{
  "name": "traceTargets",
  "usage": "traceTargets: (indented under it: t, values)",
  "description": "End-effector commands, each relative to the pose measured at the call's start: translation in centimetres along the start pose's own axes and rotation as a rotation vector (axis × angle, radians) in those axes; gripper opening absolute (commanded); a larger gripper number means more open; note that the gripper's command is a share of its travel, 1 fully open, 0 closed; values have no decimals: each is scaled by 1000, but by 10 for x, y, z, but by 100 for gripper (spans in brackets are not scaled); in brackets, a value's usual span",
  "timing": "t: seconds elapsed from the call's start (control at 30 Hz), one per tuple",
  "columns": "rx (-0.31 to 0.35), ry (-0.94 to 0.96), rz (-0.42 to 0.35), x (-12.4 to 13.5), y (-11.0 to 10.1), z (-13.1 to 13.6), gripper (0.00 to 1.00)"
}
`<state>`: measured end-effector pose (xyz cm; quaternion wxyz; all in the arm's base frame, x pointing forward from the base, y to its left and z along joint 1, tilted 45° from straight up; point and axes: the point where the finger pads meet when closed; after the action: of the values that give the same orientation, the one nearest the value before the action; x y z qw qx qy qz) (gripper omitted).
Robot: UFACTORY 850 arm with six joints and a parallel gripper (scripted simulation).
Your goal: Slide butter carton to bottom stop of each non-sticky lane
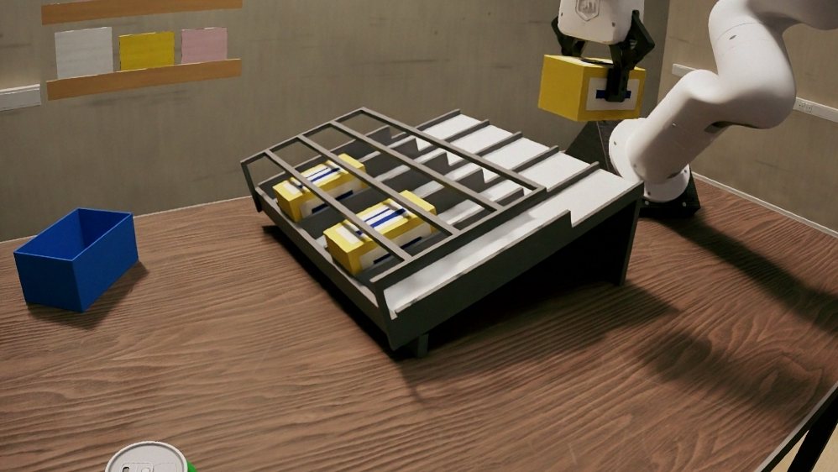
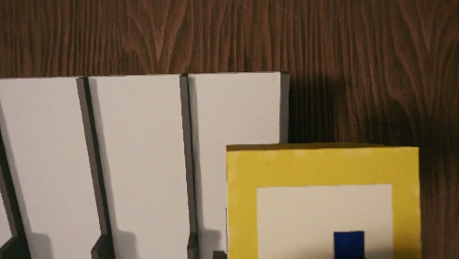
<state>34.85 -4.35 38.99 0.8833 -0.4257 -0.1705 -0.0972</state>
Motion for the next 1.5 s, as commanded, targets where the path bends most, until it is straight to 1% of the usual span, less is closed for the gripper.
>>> traceTargets:
  t: [0.0,0.6,0.63,1.17,1.2,1.47]
  values:
    - [4,-9,-6,-14,-6,-23,0]
    - [-1,-1,-1,-15,-5,-24,0]
    - [-1,-1,-1,-15,12,-23,0]
    - [-1,-1,-1,-15,12,-23,0]
    - [-1,-1,-1,-15,42,-23,0]
    - [-1,-1,-1,-15,42,-23,0]
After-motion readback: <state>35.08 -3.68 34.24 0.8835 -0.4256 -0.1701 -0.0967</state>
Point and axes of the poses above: the point where the finger pads meet when closed, its own y axis out along the fingers, its own z axis across the jaws, x = y × z, and after that the axes turned 10 degrees about -y, right-handed
